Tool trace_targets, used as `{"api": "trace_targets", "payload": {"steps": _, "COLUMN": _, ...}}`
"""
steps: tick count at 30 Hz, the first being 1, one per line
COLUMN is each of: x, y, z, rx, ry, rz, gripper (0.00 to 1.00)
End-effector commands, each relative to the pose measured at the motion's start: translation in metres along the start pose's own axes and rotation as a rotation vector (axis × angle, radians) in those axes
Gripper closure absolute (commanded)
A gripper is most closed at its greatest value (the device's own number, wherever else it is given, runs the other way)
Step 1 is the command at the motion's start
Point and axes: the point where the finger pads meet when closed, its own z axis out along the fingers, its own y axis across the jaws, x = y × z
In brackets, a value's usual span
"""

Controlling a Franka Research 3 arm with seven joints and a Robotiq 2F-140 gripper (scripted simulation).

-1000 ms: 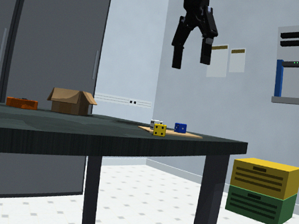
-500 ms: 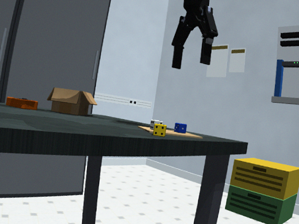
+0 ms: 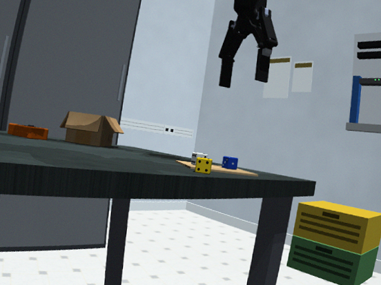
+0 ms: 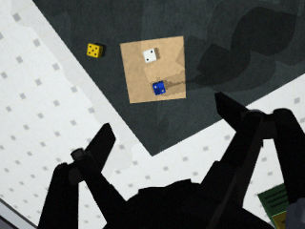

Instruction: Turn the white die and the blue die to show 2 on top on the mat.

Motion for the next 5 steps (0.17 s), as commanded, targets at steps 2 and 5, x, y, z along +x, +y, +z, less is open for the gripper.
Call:
{"api": "trace_targets", "payload": {"steps": 2, "x": 0.0011, "y": -0.0014, "z": -0.0006, "rx": 0.002, "ry": 0.004, "rz": 0.006, "gripper": 0.0}}
{"api": "trace_targets", "payload": {"steps": 5, "x": 0.0011, "y": -0.0014, "z": -0.0006, "rx": 0.002, "ry": 0.004, "rz": 0.006, "gripper": 0.0}}
